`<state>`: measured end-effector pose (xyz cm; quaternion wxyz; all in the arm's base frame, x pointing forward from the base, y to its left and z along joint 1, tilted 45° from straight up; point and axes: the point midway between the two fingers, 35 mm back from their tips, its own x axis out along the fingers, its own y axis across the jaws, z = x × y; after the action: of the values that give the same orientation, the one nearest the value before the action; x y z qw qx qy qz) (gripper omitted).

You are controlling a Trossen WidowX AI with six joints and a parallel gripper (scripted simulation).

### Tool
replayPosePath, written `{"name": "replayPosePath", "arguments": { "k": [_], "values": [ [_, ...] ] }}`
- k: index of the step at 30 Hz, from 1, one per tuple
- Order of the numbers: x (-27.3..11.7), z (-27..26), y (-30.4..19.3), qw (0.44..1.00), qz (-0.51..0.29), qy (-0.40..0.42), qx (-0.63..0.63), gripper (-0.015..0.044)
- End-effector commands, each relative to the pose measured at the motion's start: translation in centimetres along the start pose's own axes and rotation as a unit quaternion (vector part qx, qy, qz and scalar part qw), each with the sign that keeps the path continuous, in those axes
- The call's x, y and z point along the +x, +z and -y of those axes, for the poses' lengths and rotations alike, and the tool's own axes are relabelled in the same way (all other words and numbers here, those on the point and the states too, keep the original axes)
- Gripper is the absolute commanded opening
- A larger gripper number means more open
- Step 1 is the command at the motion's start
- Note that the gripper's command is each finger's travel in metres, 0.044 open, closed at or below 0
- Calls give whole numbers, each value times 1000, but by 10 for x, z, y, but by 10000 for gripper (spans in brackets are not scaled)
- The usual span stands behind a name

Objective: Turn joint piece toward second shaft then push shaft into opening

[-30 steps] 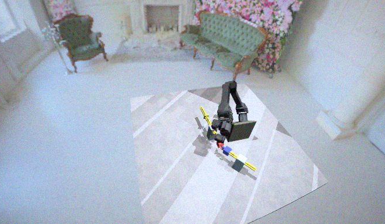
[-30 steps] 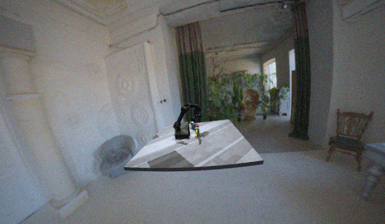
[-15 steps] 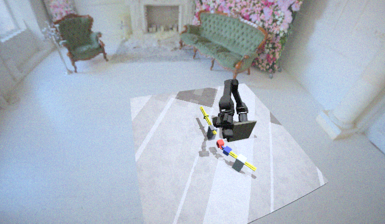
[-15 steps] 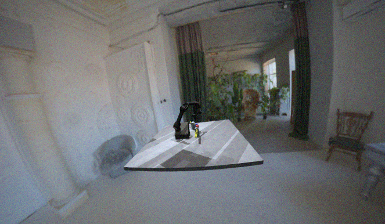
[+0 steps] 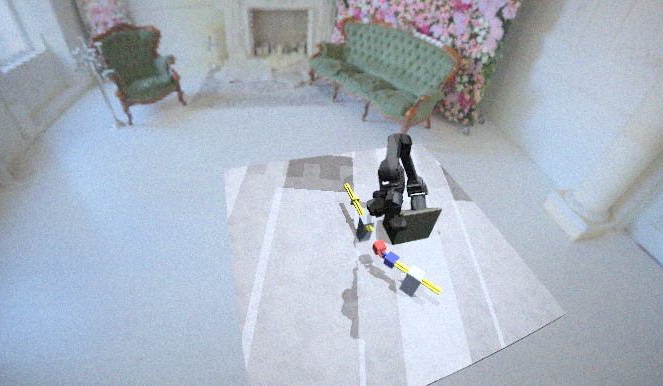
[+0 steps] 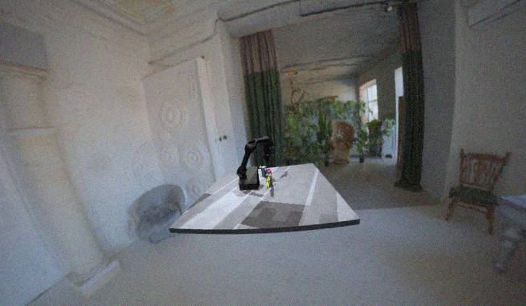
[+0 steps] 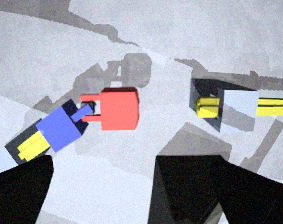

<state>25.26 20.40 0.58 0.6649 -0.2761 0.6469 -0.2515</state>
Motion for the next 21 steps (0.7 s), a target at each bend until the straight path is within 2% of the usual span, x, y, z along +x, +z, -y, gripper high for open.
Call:
{"name": "replayPosePath", "arguments": {
  "k": [1,11,21],
  "values": [
    [4,7,2,999,-10,14,43,440],
    [16,28,7,976,-43,63,205,440],
    [29,49,9,923,-81,104,360,440]
  ]
}}
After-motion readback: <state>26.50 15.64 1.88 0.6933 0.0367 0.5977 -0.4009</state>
